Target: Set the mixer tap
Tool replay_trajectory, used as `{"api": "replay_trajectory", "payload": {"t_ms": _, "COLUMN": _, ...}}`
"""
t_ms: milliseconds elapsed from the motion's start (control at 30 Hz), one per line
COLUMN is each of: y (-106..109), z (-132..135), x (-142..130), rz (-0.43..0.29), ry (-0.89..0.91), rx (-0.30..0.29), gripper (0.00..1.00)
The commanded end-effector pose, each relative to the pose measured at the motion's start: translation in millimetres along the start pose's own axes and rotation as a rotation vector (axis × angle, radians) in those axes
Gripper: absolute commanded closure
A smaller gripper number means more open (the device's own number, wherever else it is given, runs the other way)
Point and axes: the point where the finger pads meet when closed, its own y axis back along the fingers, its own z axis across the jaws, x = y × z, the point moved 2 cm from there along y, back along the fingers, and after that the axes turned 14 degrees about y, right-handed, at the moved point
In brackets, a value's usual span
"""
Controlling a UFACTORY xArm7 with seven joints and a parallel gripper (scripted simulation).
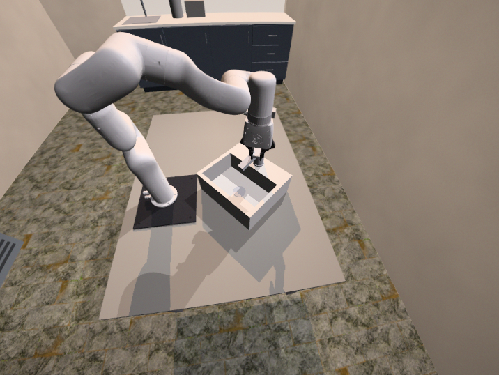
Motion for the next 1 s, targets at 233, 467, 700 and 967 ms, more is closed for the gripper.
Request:
{"api": "replay_trajectory", "payload": {"t_ms": 233, "y": 2, "z": 24, "x": -2, "rz": 0.001, "ry": 0.253, "rx": -0.004, "gripper": 1.0}}
{"api": "replay_trajectory", "payload": {"t_ms": 467, "y": 2, "z": 31, "x": -2, "rz": 0.001, "ry": 0.319, "rx": -0.004, "gripper": 1.0}}
{"api": "replay_trajectory", "payload": {"t_ms": 700, "y": 2, "z": 31, "x": -2, "rz": 0.001, "ry": 0.328, "rx": -0.004, "gripper": 1.0}}
{"api": "replay_trajectory", "payload": {"t_ms": 967, "y": 2, "z": 31, "x": -2, "rz": 0.001, "ry": 0.328, "rx": -0.004, "gripper": 1.0}}
